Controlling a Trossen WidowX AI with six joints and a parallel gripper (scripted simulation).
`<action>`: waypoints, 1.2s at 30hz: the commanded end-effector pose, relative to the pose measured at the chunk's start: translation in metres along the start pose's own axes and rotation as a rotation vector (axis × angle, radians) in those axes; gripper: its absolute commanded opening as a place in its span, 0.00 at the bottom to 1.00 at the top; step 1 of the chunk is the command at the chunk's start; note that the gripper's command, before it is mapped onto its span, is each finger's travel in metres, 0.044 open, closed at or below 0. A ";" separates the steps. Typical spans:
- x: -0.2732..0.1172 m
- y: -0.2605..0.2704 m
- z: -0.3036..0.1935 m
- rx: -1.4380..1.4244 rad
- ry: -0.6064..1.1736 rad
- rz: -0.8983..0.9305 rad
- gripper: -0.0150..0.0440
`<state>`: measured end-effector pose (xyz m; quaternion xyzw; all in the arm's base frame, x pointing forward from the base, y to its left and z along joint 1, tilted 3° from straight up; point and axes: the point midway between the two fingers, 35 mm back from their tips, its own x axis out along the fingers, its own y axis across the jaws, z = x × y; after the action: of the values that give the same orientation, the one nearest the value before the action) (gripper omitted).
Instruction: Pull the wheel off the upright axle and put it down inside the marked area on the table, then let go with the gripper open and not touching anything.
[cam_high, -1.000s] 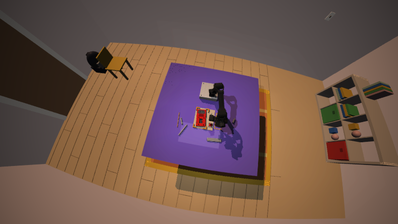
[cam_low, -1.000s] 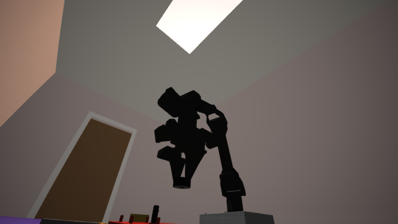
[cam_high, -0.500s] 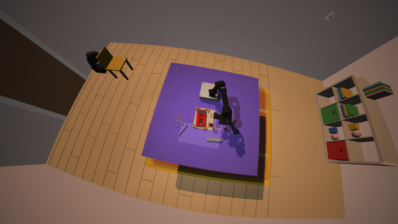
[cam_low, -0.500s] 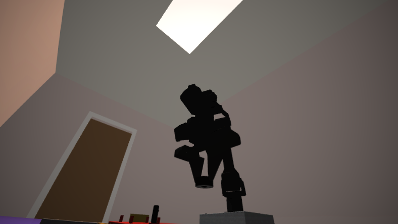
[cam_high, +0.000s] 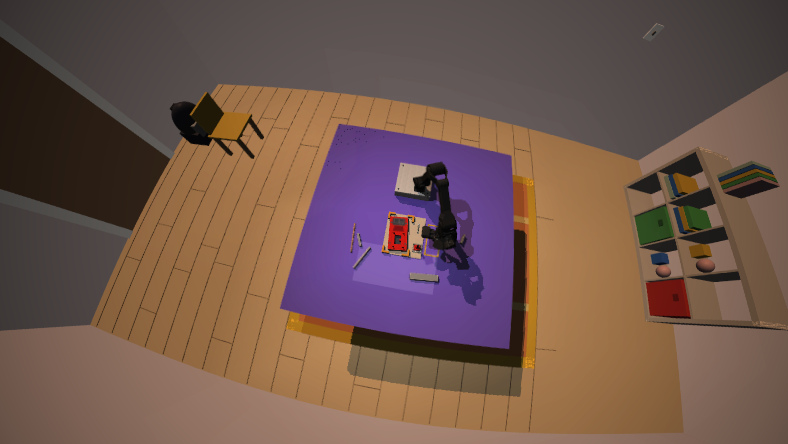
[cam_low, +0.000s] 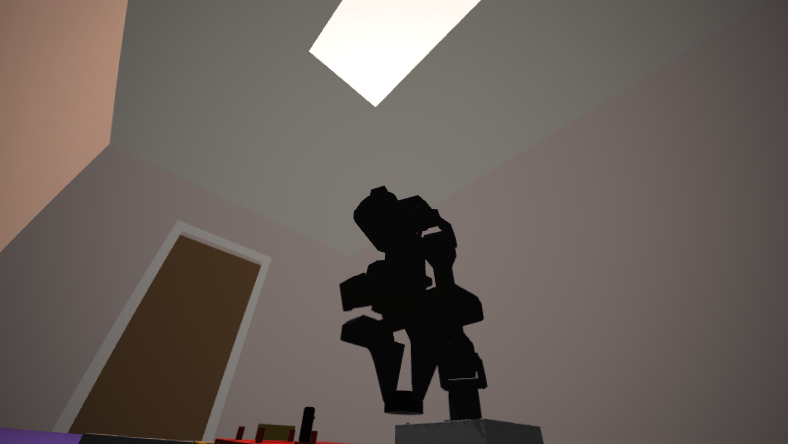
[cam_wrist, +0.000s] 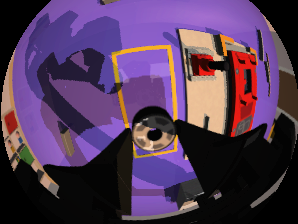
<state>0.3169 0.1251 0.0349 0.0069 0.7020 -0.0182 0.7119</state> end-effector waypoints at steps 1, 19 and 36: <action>0.032 -0.001 -0.005 0.005 0.023 -0.006 0.25; 0.057 -0.003 -0.006 0.002 0.017 -0.008 0.48; -0.003 -0.002 -0.005 0.005 0.023 -0.006 0.76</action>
<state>0.3142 0.1234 0.0302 0.0056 0.7062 -0.0205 0.7077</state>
